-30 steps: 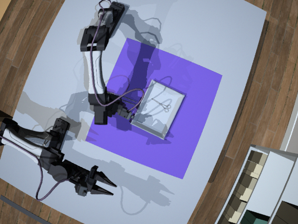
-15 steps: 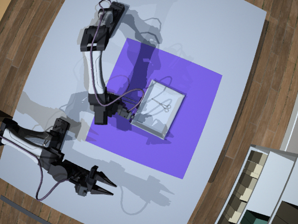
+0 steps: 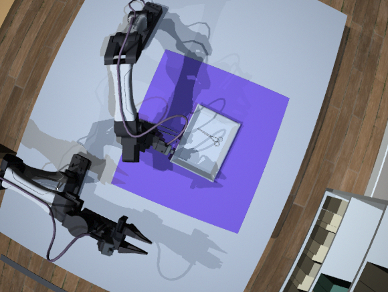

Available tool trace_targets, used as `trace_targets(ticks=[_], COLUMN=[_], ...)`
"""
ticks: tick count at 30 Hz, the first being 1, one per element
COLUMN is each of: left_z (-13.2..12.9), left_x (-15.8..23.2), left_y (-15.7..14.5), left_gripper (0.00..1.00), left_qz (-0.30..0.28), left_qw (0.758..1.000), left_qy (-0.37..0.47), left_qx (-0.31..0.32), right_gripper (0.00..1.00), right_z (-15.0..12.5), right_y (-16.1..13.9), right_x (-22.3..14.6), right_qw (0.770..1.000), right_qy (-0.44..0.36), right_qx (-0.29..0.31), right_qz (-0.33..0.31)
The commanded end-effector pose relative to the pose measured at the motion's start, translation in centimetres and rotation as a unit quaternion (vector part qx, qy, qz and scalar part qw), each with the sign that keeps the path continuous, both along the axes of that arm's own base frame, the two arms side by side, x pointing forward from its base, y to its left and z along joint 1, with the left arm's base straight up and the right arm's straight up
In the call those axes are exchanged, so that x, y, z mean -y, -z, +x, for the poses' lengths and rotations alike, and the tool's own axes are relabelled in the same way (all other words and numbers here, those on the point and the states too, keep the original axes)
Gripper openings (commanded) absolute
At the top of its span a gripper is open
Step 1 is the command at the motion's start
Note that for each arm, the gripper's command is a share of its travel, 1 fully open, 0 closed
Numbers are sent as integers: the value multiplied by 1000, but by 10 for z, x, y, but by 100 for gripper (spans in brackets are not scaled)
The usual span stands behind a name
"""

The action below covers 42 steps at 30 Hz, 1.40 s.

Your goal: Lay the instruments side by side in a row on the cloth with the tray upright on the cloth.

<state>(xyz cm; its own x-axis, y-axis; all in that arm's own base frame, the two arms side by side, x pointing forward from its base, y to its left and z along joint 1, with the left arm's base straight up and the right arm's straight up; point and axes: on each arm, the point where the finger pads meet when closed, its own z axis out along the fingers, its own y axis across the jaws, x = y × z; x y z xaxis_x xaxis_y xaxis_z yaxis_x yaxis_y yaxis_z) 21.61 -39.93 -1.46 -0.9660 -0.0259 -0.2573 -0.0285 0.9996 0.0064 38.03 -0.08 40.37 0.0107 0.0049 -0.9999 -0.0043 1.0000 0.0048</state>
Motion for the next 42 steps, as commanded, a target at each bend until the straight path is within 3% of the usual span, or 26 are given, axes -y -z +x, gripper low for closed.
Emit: trace_targets(ticks=[1,4,9,12,15,20,22,23,28,34,38,39,40,42], left_z=[-1,-1,1,-2,0,-2,-5,19,22,50,53,47,47,56], left_x=[5,6,10,3,7,2,-5,4,7,0,-7,-8,-10,-14], left_y=[-45,-58,-52,-81,-63,-61,-49,-78,-79,-99,-93,-79,-100,-105], left_gripper=[26,26,26,26,26,26,26,33,33,33,33,33,33,33], left_qz=[-24,-25,-26,-28,-22,-23,2,-44,-66,-104,-98,-82,-95,-100], left_qw=[1000,1000,1000,1000,1000,1000,1000,998,998,993,994,996,995,994], left_qy=[-5,-5,-5,-5,-5,-5,-6,-4,10,29,24,24,20,9], left_qx=[3,4,4,6,2,3,-7,33,19,38,34,22,32,39], right_gripper=[33,33,33,33,33,33,33,33,33,33,33,33,33,33], right_z=[-4,-4,-4,-4,-4,-4,-4,-4,-4,-4,-4,-4,-4,-4], right_y=[-22,-22,-22,-22,-22,-22,-22,-22,-22,-22,-22,-22,-22,-22], right_x=[-2,-2,-2,-2,-2,-2,-2,-2,-2,-2,-2,-2,-2,-2], right_qw=[999,999,999,999,999,999,999,999,999,999,999,999,999,999], right_qy=[-7,-7,-7,-7,-7,-7,-7,-7,-7,-7,-7,-7,-7,-7], right_qx=[43,43,43,43,43,43,43,43,43,43,43,43,43,43], right_qz=[4,4,4,4,4,4,4,4,4,4,4,4,4,4])
